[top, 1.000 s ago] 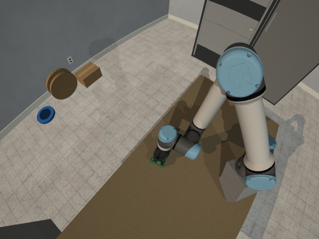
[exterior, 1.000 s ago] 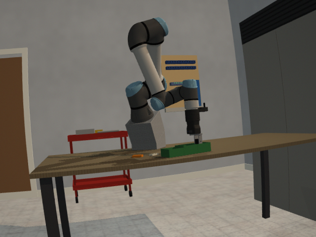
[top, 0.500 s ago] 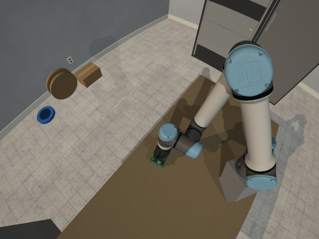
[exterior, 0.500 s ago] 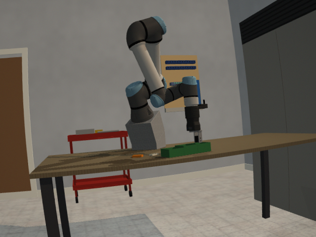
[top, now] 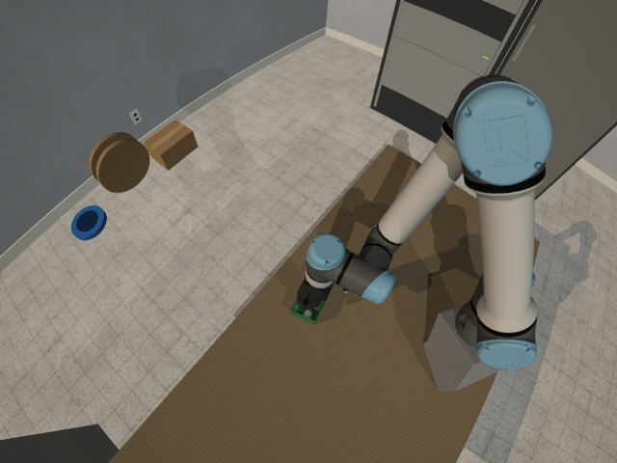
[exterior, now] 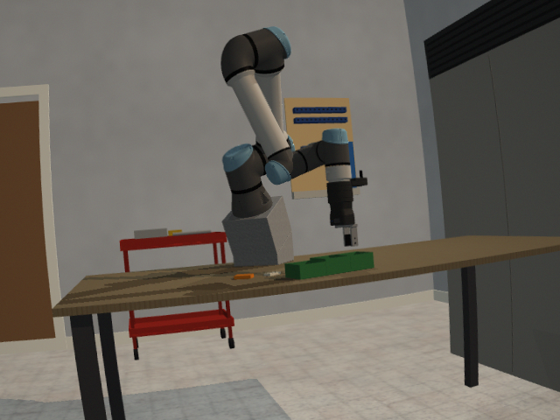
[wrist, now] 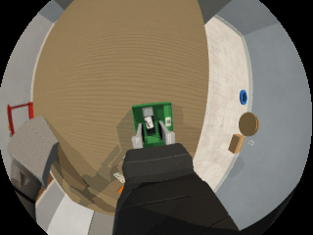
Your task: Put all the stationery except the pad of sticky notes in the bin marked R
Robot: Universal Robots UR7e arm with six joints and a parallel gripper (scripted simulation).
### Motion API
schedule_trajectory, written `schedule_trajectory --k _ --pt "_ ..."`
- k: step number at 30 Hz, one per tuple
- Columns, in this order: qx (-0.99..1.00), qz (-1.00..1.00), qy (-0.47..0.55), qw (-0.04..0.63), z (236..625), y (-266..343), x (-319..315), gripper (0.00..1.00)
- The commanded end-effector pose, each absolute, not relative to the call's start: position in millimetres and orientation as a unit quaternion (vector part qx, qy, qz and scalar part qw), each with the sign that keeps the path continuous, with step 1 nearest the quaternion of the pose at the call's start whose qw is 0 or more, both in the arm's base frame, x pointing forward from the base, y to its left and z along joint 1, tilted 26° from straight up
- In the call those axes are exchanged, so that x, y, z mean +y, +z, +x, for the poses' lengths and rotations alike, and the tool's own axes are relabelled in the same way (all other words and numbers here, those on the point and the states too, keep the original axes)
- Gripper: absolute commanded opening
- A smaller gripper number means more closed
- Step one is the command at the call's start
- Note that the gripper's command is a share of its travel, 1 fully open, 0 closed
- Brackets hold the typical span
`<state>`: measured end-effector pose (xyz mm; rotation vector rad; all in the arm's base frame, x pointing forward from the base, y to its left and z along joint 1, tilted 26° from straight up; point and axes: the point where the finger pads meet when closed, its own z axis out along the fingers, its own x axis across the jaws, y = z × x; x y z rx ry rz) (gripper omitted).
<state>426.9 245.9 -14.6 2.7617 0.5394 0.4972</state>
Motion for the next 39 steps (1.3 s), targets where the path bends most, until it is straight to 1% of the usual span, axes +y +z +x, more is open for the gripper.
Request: schedule_trajectory --k 1,39 --pt "0.187 0.957 0.172 0.142 425 -10 247 1.00" --pt "0.187 0.957 0.172 0.141 375 107 274 1.00"
